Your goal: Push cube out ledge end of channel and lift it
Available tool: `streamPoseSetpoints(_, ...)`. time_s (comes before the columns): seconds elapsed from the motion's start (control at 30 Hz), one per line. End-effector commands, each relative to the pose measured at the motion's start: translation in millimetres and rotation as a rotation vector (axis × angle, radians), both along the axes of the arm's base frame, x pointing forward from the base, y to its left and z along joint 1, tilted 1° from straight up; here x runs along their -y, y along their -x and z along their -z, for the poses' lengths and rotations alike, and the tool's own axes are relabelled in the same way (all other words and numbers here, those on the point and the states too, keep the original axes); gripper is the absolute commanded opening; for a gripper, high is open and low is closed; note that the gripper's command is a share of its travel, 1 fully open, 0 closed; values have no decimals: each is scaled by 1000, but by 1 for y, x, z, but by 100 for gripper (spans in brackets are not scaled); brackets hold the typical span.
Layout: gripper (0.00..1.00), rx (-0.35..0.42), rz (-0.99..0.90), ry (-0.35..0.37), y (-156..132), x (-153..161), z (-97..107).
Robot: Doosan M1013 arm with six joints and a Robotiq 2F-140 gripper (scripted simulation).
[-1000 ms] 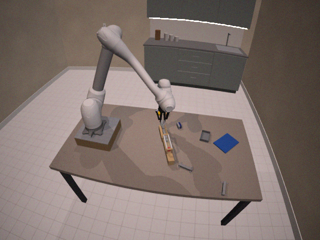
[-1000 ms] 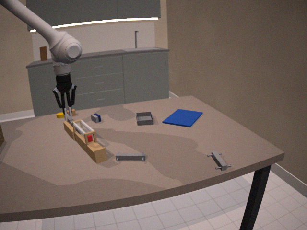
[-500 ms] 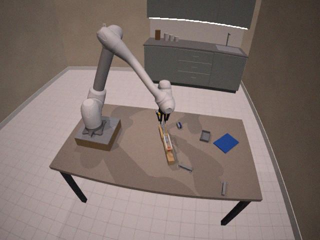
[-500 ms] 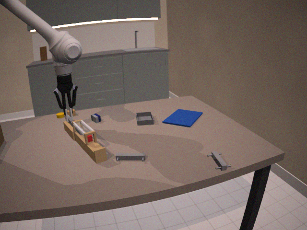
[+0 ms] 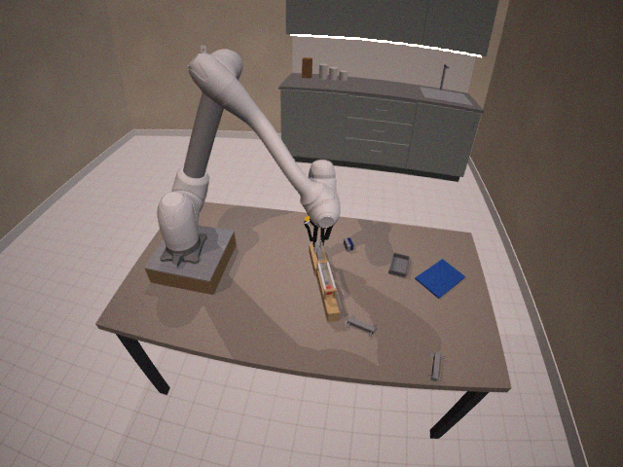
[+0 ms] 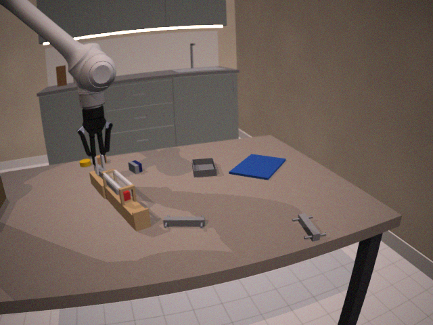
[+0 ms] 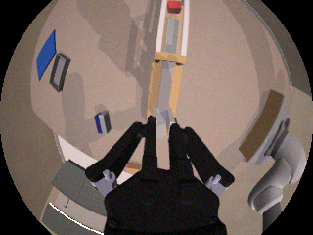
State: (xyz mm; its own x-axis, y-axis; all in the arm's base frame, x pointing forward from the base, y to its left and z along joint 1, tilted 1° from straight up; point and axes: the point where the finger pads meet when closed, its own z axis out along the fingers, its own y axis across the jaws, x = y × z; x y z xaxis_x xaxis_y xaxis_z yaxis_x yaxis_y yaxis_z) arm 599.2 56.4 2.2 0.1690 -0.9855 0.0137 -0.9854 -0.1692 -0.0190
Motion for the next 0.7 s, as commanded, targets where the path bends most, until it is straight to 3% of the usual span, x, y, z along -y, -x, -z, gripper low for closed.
streamPoseSetpoints(0.0, 0, 0, 0, 0, -2, 10, 0)
streamPoseSetpoints(0.67, 0, 0, 0, 0, -10, 59, -1)
